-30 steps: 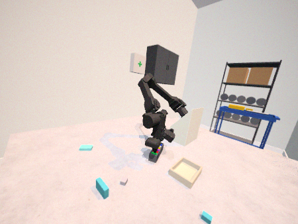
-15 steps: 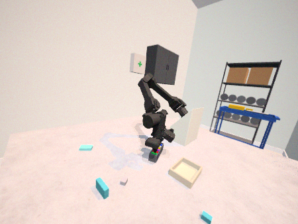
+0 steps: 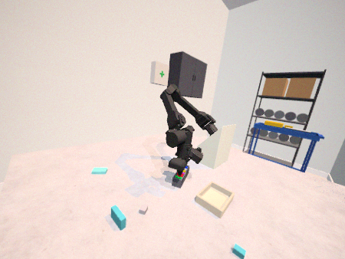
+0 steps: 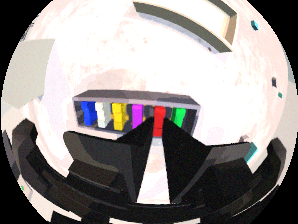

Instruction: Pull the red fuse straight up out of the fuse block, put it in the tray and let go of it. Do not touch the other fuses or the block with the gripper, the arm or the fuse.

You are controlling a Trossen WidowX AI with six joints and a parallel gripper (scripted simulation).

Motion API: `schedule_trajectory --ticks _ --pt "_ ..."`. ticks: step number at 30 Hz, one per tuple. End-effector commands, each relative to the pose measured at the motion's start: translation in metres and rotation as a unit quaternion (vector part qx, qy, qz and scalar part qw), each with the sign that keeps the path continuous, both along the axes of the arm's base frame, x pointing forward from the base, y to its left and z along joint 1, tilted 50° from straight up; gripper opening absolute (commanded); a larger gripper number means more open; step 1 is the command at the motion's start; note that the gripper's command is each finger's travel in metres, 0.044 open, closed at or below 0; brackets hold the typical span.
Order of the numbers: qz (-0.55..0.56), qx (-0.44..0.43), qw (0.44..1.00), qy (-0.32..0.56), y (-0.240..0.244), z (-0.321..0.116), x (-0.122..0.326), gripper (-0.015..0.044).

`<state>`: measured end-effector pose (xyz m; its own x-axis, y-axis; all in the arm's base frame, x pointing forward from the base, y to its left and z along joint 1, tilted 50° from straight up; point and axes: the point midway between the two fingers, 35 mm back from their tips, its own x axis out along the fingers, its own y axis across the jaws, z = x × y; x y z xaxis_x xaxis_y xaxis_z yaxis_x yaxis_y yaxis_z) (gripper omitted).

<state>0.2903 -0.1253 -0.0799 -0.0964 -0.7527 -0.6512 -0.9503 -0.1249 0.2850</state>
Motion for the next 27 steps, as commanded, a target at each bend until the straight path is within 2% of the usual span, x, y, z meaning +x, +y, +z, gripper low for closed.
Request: schedule_trajectory --ticks 1,27 --pt "-0.001 0.001 1.0 -0.002 0.0021 0.0019 0.0017 0.0" --pt "0.0 0.001 1.0 -0.002 0.0119 0.01 0.003 0.0"
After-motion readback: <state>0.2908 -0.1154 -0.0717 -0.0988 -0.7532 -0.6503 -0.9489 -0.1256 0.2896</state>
